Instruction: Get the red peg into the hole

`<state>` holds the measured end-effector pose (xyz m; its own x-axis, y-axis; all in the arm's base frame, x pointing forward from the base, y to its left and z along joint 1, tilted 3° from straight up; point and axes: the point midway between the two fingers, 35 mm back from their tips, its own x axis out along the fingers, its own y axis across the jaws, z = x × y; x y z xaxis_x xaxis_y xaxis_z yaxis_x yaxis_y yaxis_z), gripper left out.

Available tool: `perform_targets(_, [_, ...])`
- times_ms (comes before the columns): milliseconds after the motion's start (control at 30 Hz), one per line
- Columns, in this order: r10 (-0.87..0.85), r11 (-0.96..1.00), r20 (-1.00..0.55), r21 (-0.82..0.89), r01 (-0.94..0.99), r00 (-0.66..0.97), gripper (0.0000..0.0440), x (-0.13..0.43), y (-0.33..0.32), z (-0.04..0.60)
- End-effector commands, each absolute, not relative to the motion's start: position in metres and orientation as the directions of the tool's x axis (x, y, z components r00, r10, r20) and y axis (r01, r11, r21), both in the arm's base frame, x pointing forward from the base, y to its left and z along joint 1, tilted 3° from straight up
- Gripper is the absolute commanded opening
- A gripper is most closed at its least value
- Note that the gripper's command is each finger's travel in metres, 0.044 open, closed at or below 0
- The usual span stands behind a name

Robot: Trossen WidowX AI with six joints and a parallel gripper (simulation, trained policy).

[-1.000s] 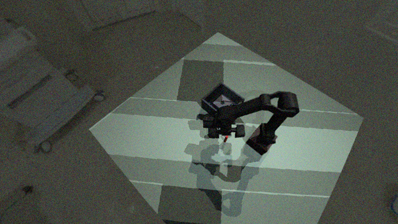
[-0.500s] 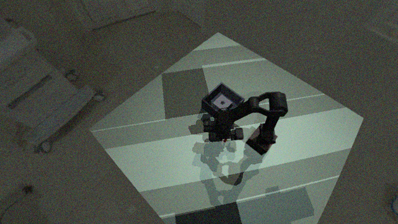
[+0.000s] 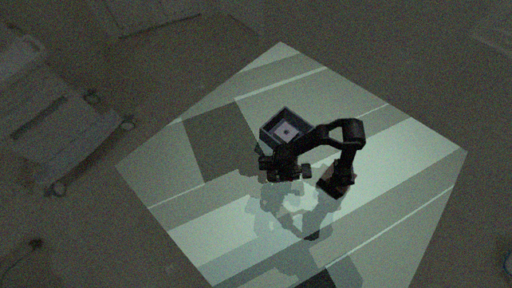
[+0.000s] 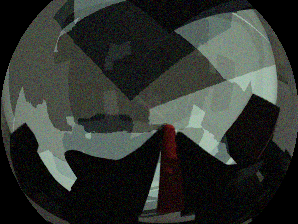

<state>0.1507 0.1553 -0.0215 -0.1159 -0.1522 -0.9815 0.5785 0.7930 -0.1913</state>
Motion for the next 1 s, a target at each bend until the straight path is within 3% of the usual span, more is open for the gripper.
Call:
perform_targets(0, [-0.147, 0.798, -0.985, -0.169, 0.578, -0.086, 0.0000, 0.158, 0.158, -0.009])
perform_targets(967, [-0.183, 0.693, -0.979, -0.066, 0.718, 0.086, 0.0000, 0.235, 0.134, 0.090])
